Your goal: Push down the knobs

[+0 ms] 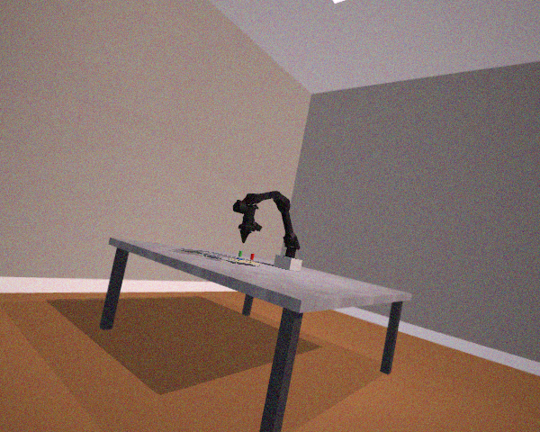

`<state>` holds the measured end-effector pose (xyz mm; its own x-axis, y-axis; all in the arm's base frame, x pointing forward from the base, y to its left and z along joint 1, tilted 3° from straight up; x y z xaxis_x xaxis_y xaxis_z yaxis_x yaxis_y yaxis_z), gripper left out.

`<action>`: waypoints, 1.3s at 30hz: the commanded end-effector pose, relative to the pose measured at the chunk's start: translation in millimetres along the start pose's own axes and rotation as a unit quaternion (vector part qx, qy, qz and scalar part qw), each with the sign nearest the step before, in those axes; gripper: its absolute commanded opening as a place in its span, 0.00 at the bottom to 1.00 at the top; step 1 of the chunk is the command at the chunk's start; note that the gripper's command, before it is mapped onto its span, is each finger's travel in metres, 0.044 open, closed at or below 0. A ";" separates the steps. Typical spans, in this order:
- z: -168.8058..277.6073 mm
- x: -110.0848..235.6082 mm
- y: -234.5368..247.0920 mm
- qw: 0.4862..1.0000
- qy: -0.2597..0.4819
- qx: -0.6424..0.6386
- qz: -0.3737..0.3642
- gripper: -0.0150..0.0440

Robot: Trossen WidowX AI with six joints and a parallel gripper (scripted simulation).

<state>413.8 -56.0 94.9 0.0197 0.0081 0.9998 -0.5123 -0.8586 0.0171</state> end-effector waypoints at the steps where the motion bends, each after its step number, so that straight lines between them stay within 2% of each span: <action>1: 3.8 0.7 0.9 0.997 -0.002 0.074 0.001 0.25; 8: 4.3 0.9 1.0 0.996 -0.003 0.085 0.001 0.25; 12: 4.1 -19.1 1.0 0.996 -0.003 0.085 0.001 0.25; 31: 4.0 -39.1 1.0 0.996 -0.003 0.085 0.001 0.25; 39: 4.0 -39.0 1.0 0.996 -0.003 0.085 0.001 0.25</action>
<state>415.6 -59.3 56.0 0.0252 0.0058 0.9997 -0.3641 -0.9313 0.0146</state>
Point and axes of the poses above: the point midway between the two fingers, 35 mm back from their tips, its own x axis back along the fingers, its own y axis across the jaws, z = x × y, the point moved 3 cm from there along x, back along the fingers, and after that the axes turned 7 degrees about x, right-handed, at the moved point
